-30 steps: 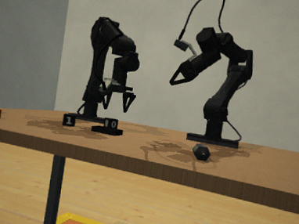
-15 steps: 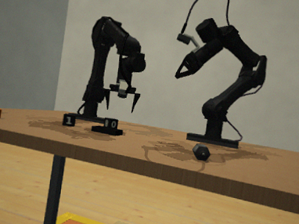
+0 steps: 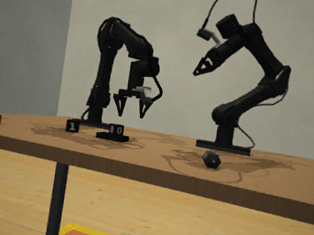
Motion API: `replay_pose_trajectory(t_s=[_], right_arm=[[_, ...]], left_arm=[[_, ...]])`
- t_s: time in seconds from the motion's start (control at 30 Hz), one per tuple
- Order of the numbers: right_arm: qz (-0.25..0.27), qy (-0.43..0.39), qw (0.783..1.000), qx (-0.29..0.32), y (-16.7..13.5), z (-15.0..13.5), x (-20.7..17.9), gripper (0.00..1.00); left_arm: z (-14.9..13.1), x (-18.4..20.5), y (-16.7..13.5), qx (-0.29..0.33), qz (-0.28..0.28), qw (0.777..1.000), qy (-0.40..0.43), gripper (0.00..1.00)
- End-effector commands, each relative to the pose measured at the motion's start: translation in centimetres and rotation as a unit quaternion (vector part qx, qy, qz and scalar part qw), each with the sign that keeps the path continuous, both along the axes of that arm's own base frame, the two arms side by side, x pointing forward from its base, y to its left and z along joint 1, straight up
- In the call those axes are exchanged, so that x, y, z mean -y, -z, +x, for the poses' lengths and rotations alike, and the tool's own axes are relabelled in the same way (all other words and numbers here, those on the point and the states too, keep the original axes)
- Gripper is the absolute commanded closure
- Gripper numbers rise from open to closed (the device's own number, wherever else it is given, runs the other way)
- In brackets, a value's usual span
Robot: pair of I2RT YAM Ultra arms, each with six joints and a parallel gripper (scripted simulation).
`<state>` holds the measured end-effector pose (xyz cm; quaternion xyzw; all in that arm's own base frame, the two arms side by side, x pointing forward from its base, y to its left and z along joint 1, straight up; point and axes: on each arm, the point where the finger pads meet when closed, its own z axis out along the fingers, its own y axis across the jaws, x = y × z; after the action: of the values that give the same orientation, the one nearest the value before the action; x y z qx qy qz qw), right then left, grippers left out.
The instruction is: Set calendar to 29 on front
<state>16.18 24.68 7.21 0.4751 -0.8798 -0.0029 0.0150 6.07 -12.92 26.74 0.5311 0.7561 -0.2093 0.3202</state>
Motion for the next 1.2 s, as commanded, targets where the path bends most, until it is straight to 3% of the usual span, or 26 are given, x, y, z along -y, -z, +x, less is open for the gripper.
replay_pose_trajectory(t_s=[0.0, 0.07, 0.43, 0.63, 0.8, 1.17], right_arm=[[0.012, -0.116, 0.993, -0.009, -1.0, -0.3, -1.2, 0.00], [0.012, -0.116, 0.993, -0.009, -1.0, -0.3, -1.2, 0.00], [0.018, -0.269, 0.963, -0.014, -0.9, -0.7, -2.3, 0.00], [0.019, -0.309, 0.951, -0.015, -0.9, -0.9, -2.6, 0.00], [0.021, -0.347, 0.938, -0.016, -0.9, -1.0, -2.9, 0.00], [0.023, -0.384, 0.923, -0.016, -1.0, -1.2, -3.4, 0.00]], left_arm=[[0.0, -1.9, -1.4, 0.010, -0.005, 0.998, -0.054, 0.00], [0.0, -1.9, -1.4, 0.010, -0.005, 0.998, -0.054, 0.00], [1.6, -6.1, -3.1, 0.024, -0.028, 0.975, -0.221, 0.00], [1.6, -6.9, -3.5, 0.028, -0.036, 0.968, -0.246, 0.00], [0.8, -6.7, -3.9, 0.031, -0.047, 0.977, -0.207, 0.00], [-2.1, -5.1, -4.5, 0.024, -0.067, 0.997, -0.019, 0.00]])
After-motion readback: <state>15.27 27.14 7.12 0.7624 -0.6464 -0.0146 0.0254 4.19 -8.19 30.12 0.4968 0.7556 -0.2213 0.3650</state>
